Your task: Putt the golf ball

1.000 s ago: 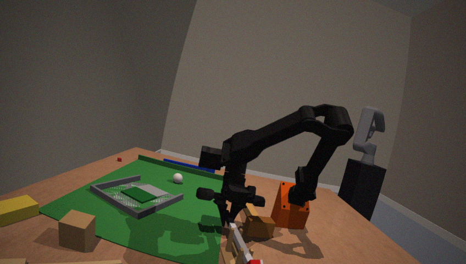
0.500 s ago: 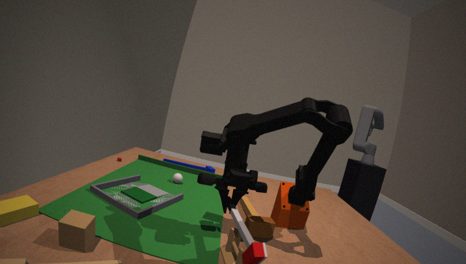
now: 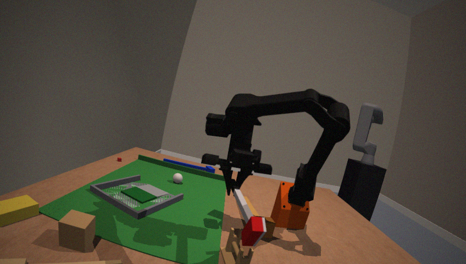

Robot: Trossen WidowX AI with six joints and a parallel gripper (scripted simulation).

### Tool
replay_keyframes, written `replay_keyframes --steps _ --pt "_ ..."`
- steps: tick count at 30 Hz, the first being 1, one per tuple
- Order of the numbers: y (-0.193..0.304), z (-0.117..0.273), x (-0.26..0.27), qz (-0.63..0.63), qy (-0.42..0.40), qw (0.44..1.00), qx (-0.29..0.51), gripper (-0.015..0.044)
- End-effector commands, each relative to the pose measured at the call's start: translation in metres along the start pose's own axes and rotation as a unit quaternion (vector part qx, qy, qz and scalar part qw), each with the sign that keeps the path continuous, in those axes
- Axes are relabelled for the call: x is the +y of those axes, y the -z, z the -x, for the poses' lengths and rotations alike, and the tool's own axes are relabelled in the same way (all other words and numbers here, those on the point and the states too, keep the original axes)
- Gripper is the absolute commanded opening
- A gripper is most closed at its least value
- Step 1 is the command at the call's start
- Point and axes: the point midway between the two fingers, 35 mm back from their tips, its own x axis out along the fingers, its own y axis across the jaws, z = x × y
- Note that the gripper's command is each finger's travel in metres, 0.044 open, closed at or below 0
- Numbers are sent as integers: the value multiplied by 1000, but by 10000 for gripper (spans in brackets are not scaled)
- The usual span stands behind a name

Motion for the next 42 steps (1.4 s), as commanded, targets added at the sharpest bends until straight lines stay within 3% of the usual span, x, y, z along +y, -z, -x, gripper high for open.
replay_keyframes --steps 1,11,20,30,42 --pt "21 8 -8 -71 8 997 12 0" --pt "90 36 -17 -293 34 954 45 0" --pt "153 60 -11 -483 59 871 62 0" --pt "222 83 9 -672 85 732 71 0" --pt "299 101 51 -846 111 518 65 0"
